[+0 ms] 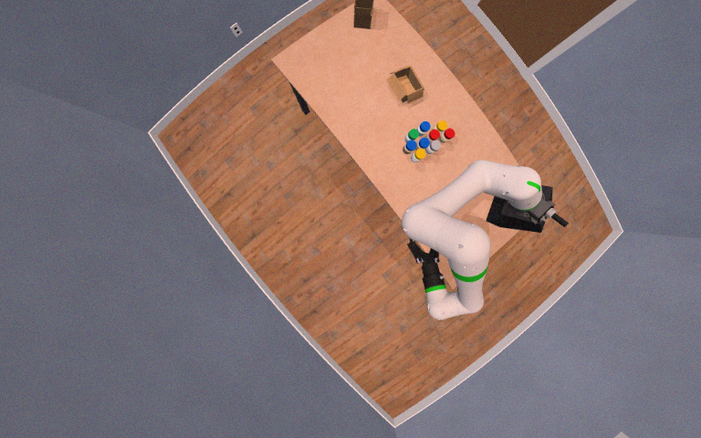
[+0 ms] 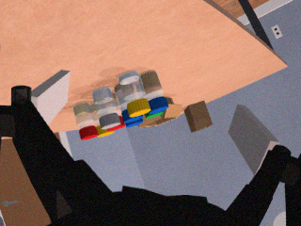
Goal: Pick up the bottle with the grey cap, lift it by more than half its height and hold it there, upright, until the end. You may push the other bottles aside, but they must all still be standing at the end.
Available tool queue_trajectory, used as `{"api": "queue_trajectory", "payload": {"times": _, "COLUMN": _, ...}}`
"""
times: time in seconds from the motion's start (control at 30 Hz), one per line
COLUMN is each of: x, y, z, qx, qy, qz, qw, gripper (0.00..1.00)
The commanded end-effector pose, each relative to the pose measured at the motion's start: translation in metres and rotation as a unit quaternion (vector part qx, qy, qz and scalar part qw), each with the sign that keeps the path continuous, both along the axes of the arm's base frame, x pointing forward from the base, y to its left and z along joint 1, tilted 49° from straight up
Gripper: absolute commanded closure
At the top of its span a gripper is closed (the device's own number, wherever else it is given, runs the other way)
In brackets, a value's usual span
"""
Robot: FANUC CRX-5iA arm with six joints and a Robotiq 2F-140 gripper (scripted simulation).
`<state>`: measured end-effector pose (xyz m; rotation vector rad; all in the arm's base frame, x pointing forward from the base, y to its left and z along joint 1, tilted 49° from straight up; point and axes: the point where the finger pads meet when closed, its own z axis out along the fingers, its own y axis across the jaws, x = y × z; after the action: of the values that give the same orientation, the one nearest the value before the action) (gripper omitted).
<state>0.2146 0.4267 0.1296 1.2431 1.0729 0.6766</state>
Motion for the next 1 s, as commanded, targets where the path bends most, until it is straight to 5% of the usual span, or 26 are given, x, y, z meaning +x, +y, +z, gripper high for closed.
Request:
{"api": "queue_trajectory", "payload": {"times": 0.0, "x": 0.0, "y": 0.0, "z": 0.0, "qx": 0.0, "qy": 0.0, "qz": 0.001, "qw": 1.0, "gripper": 0.0}}
{"api": "queue_trajectory", "payload": {"times": 0.53, "x": 0.0, "y": 0.0, "z": 0.0, "qx": 0.0, "qy": 0.0, "qz": 0.001, "qw": 1.0, "gripper": 0.0}}
{"api": "queue_trajectory", "payload": {"times": 0.57, "x": 0.011, "y": -0.011, "z": 0.008, "qx": 0.007, "qy": 0.001, "qz": -0.013, "qw": 1.0, "gripper": 0.49}}
{"api": "queue_trajectory", "payload": {"times": 0.73, "x": 0.064, "y": -0.064, "z": 0.044, "qx": 0.042, "qy": 0.009, "qz": -0.082, "qw": 0.996, "gripper": 0.49}}
{"api": "queue_trajectory", "payload": {"times": 0.97, "x": 0.11, "y": -0.109, "z": 0.074, "qx": 0.07, "qy": 0.014, "qz": -0.137, "qw": 0.988, "gripper": 0.49}}
